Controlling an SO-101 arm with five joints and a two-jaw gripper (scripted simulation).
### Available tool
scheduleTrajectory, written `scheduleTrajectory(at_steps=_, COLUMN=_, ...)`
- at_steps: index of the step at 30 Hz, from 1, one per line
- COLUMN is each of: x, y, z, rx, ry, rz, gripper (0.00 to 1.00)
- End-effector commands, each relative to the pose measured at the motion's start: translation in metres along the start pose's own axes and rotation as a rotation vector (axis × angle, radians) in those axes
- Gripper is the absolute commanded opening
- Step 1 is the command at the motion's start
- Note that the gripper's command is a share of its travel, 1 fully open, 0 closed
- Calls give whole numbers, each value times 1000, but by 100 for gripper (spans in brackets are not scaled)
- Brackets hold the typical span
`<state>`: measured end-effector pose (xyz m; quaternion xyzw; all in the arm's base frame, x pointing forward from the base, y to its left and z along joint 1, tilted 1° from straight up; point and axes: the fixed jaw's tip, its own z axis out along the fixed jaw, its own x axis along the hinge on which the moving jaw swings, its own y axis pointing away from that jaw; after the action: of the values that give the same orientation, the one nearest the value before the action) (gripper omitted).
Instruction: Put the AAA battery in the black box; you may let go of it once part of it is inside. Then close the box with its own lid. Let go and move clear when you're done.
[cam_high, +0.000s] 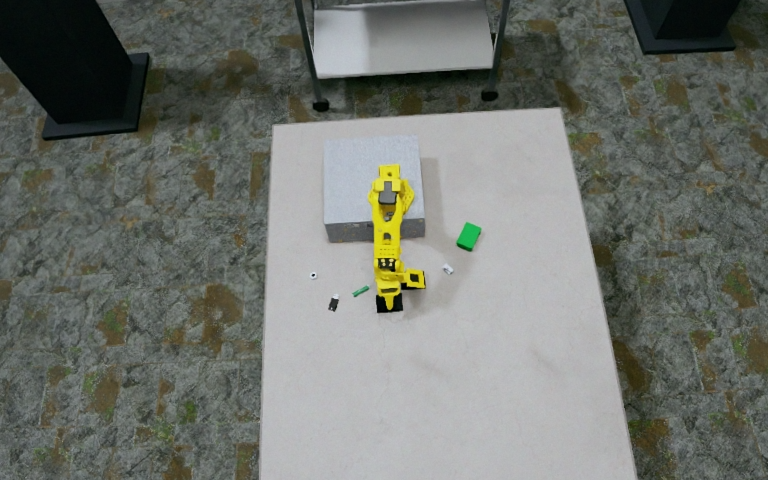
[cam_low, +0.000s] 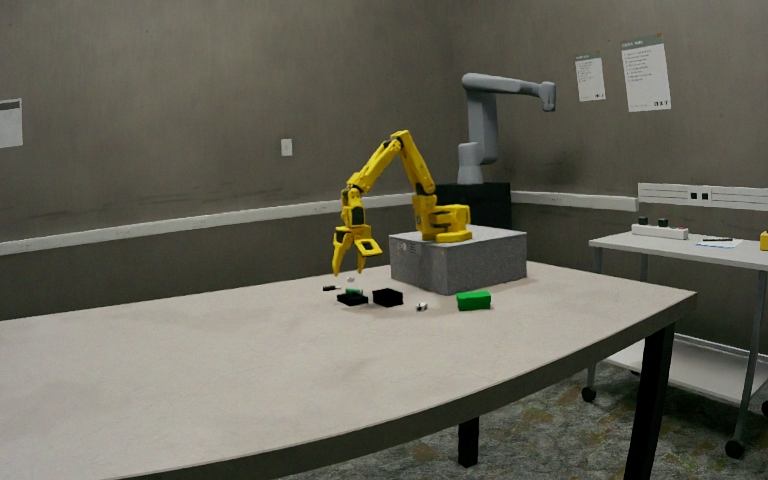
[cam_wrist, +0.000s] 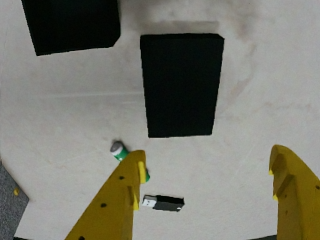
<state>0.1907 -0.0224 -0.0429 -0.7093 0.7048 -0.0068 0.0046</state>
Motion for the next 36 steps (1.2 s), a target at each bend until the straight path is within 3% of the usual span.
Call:
scheduleTrajectory(at_steps=1, x=1, y=3, z=-2, rx=-8, ry=-2, rz=1, gripper=31)
scheduleTrajectory(at_steps=36, x=2, y=5, z=-6, rx=-8, ry=-2, rz=1, gripper=31)
